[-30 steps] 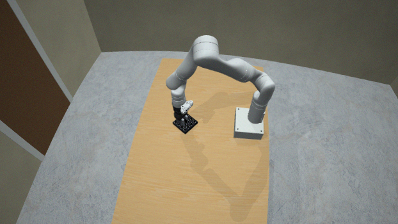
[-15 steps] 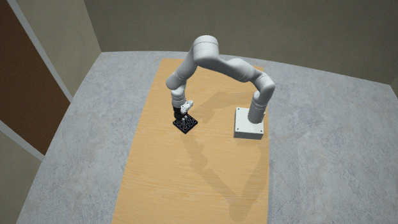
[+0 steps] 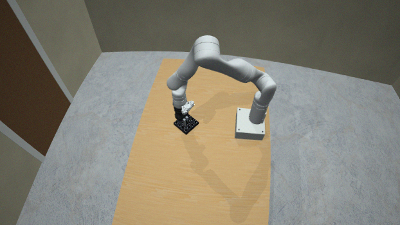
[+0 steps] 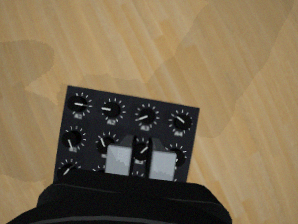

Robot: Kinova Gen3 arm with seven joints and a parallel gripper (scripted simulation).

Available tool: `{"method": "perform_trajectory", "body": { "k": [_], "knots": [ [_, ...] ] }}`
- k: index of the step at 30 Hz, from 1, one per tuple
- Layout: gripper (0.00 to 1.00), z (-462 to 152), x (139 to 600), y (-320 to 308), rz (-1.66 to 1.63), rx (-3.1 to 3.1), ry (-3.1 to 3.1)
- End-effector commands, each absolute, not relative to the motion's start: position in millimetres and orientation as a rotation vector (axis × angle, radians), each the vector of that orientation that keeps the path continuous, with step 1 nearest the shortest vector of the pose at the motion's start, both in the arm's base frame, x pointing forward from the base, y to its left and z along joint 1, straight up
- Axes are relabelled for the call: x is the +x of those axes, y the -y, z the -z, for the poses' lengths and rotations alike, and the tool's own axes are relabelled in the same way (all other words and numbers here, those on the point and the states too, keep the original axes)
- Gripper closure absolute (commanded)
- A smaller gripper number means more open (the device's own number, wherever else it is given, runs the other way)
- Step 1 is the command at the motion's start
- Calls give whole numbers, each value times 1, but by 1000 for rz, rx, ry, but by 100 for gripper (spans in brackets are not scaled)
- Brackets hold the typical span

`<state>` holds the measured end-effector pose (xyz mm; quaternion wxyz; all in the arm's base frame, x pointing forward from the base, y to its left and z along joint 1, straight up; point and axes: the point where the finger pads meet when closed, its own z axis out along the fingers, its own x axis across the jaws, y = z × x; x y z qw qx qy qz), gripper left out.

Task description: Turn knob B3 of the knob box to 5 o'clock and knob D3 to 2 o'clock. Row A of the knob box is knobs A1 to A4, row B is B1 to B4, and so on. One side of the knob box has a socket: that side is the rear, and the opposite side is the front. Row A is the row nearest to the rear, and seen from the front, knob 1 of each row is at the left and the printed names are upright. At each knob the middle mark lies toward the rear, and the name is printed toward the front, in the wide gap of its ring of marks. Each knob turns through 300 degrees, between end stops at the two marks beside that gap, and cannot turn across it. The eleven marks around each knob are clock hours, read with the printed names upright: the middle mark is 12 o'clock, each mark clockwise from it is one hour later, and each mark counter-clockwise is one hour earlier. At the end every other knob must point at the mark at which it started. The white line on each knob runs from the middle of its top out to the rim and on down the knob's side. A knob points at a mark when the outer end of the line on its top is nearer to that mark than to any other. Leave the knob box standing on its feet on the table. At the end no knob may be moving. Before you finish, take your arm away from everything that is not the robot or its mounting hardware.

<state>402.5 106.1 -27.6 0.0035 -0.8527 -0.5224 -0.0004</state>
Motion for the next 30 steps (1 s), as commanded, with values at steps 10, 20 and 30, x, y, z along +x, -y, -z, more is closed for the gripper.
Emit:
{"method": "perform_trajectory", "body": {
  "k": [10,20,30],
  "knots": [
    [70,27,403,-106,4,-2673,1637],
    [70,27,403,-106,4,-2679,1627],
    [70,27,403,-106,4,-2702,1589]
  ]
}}
